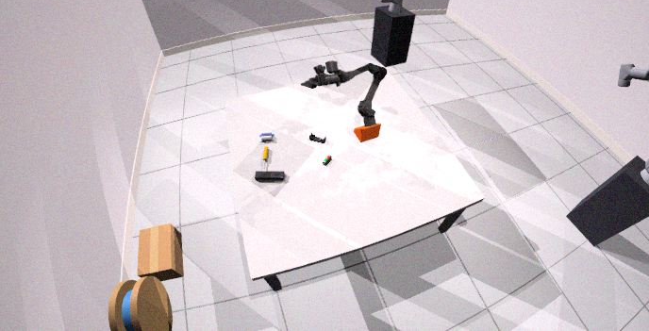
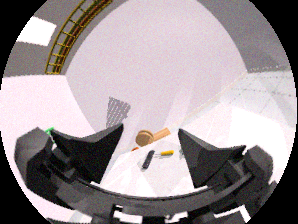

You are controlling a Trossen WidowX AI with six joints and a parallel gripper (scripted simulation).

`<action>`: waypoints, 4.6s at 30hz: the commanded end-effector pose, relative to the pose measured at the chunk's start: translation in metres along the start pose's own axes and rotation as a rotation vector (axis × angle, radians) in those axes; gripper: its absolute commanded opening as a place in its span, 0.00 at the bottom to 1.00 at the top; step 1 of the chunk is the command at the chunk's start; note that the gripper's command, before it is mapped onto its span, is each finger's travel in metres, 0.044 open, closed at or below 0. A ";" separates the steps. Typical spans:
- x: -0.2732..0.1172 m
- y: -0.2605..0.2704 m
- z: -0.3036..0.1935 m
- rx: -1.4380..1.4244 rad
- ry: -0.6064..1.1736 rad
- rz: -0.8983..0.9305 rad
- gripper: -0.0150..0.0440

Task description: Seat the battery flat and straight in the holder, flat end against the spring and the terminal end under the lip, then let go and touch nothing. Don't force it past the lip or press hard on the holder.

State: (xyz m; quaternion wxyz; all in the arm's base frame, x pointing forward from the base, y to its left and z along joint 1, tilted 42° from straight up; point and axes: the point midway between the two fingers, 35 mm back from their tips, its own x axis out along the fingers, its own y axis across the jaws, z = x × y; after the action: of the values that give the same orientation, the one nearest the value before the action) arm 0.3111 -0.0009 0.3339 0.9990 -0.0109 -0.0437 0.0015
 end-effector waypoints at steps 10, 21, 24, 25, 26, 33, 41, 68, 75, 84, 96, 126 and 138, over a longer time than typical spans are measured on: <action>0.056 0.019 -0.122 -0.046 0.553 -0.051 0.66; 0.047 0.046 -0.275 -0.347 1.216 -0.108 0.66; 0.034 0.051 -0.310 -0.476 1.377 -0.119 0.66; 0.029 0.052 -0.320 -0.522 1.428 -0.122 0.66; 0.023 0.053 -0.330 -0.571 1.477 -0.124 0.66; -0.013 0.056 -0.384 -0.926 1.756 -0.128 0.66; -0.015 0.054 -0.387 -0.936 1.762 -0.128 0.66; -0.019 0.025 -0.420 -0.937 1.762 -0.130 0.66; -0.020 0.023 -0.423 -0.938 1.762 -0.130 0.53; -0.020 0.023 -0.423 -0.938 1.762 -0.130 0.39; -0.014 0.056 -0.385 -0.936 1.762 -0.128 0.39; -0.024 -0.062 -0.250 0.025 1.241 -1.100 0.39; -0.021 -0.079 -0.269 -0.056 1.114 -1.060 0.39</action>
State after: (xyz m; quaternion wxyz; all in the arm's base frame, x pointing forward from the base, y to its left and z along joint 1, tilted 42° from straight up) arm 0.3137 -0.0811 0.0661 0.7302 -0.0045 0.4814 -0.4848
